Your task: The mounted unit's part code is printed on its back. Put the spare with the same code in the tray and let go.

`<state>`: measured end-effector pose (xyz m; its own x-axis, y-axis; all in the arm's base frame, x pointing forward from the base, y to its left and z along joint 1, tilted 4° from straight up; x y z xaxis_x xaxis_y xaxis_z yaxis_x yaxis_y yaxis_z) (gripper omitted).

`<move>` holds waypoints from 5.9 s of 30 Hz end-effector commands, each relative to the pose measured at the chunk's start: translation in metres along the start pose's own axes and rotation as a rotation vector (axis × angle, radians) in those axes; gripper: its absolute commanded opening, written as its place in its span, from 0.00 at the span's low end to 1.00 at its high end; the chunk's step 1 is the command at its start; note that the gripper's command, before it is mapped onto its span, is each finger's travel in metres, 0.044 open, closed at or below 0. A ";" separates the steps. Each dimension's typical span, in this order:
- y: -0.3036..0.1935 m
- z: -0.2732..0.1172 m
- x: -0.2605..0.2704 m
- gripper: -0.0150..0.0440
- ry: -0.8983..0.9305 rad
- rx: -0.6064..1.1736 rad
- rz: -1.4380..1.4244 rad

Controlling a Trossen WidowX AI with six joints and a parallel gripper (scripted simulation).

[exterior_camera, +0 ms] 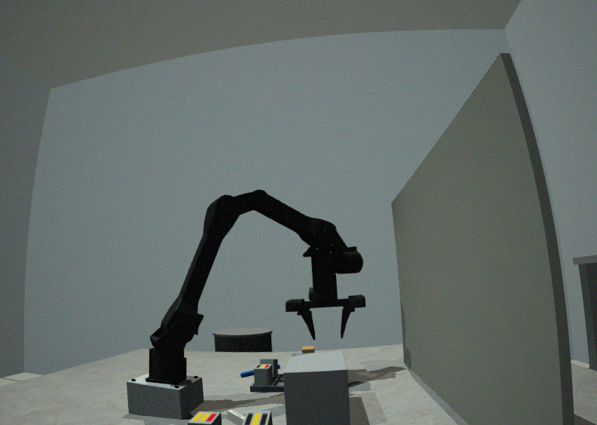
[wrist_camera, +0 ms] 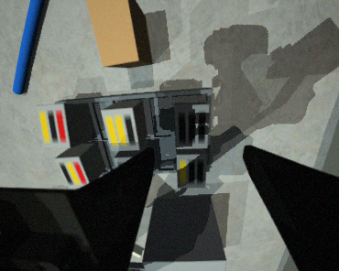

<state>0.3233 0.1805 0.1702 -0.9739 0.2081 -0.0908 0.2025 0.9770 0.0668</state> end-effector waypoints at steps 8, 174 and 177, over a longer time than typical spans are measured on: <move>-0.002 0.012 0.002 0.76 0.001 0.005 -0.004; -0.002 0.088 0.001 0.76 0.001 0.005 -0.004; -0.001 0.087 0.000 0.67 0.001 0.001 -0.002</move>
<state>0.3318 0.1837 0.0835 -0.9744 0.2059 -0.0902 0.2005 0.9775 0.0654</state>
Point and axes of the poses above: the point midway between the two fingers, 35 mm back from their tips, its own z axis out along the fingers, its own x axis across the jaws, y = z × x, the point moved 5 cm from there along -z, back along the fingers, and after that the axes turned 3 degrees about z, right-handed, at the moved point
